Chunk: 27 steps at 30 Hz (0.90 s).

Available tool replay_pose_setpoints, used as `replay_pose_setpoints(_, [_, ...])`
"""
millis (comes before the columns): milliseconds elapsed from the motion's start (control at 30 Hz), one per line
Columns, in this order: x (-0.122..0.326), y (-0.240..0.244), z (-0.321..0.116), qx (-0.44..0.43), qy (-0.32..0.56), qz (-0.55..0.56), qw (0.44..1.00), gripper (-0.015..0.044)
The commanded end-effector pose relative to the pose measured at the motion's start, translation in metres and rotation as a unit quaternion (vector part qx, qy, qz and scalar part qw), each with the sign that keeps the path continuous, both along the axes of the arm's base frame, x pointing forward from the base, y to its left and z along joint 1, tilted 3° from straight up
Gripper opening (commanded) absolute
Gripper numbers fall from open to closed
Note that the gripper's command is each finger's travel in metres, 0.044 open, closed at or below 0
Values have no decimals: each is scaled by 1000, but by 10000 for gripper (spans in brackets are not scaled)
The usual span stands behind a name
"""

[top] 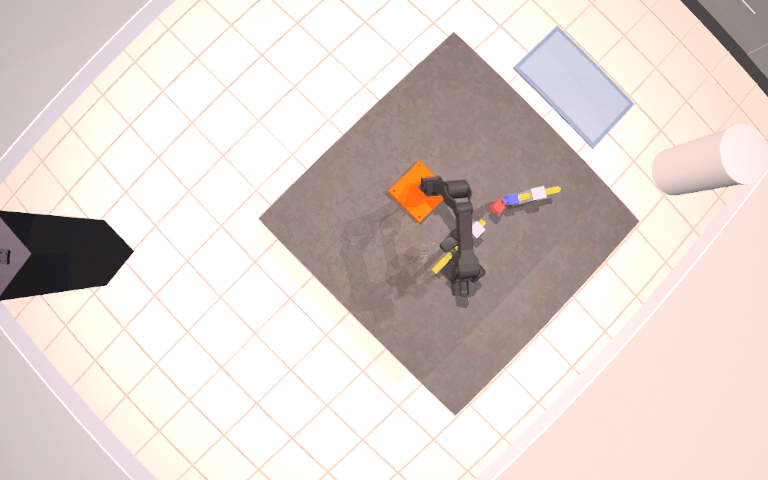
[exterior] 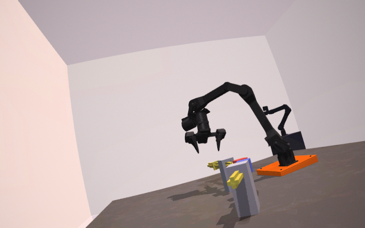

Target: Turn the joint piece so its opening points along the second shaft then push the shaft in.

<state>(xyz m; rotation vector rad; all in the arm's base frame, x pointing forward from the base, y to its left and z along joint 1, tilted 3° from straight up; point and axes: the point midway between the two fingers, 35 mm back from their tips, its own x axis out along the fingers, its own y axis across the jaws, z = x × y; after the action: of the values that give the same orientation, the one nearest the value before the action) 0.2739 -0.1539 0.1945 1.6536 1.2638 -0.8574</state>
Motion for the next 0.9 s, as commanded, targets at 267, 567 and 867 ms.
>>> replay_pose_setpoints(267, [-29,-73,-8,-32,-7,-14,999,440])
replay_pose_setpoints(567, [-20,-68,-48,-124,86,5,989,440])
replay_pose_setpoints(867, [-14,-65,-69,-194,132,10,972,440])
